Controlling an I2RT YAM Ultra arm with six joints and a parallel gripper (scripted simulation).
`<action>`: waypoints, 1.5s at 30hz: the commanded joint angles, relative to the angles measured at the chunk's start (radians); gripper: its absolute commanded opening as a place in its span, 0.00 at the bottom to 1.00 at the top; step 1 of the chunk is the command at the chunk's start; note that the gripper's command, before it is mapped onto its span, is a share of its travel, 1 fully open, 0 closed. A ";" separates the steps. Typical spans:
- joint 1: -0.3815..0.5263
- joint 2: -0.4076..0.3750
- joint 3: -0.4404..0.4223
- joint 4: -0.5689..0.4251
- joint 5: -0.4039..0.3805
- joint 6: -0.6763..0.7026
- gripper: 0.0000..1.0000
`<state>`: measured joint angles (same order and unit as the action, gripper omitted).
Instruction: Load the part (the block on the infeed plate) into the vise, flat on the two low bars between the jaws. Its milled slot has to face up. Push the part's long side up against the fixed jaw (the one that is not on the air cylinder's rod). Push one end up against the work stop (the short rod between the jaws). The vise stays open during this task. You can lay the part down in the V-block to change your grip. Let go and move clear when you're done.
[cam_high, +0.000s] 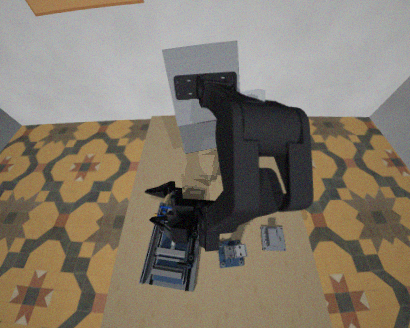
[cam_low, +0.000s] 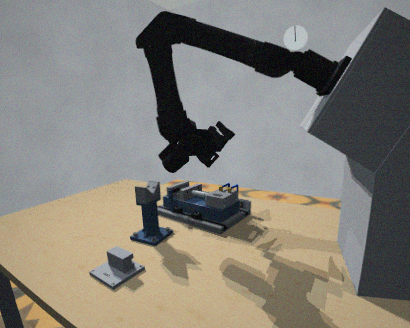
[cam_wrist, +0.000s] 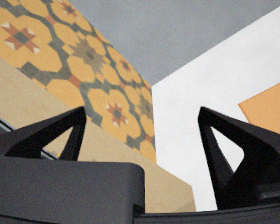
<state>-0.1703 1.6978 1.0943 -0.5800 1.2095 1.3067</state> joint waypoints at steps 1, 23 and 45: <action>-0.006 -0.005 0.001 0.004 0.013 0.005 1.00; -0.046 -0.171 -0.086 -0.040 -0.016 -0.066 1.00; -0.056 -0.451 -0.159 -0.004 -0.100 -0.253 1.00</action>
<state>-0.2424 1.2808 0.9070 -0.6163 1.1435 1.0973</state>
